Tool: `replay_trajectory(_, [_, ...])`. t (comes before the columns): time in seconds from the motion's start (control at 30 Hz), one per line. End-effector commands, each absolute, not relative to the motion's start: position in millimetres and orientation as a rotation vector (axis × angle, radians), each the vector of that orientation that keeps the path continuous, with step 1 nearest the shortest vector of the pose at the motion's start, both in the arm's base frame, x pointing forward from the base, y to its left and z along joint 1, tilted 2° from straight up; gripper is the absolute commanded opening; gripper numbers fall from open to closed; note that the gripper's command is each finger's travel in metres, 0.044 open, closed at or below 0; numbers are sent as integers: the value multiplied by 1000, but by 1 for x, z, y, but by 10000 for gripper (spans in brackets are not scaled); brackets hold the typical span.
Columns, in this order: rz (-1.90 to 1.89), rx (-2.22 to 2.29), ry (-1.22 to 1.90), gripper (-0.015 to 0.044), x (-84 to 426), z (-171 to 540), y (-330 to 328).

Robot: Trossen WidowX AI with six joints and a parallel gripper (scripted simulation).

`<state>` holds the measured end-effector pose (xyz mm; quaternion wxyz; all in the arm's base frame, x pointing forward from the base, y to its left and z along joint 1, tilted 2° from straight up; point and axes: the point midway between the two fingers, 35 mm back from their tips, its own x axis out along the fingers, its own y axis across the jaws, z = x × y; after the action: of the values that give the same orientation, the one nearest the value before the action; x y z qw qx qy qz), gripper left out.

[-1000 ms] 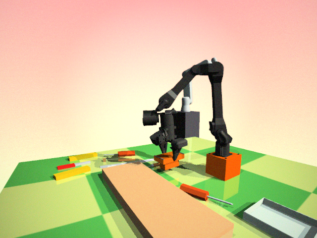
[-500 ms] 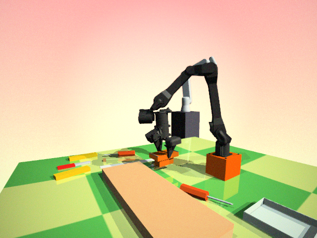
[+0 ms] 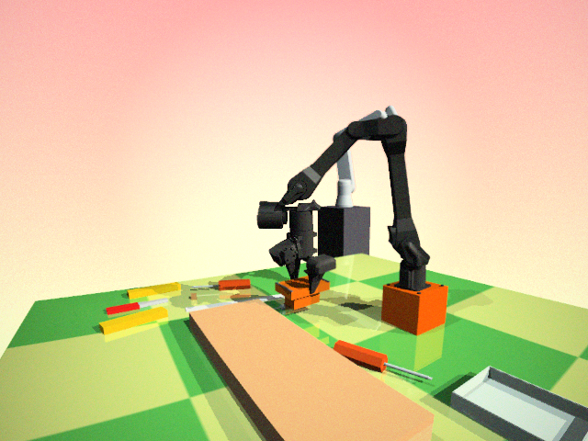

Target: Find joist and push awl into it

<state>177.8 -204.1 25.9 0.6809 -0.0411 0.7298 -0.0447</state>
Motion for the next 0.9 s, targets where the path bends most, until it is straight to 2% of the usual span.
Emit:
replay_trajectory(0.0, [-130, -117, 1639, 0, 177, 26, -202])
replay_trajectory(0.87, [-267, -236, 1622, 0, 176, 24, -194])
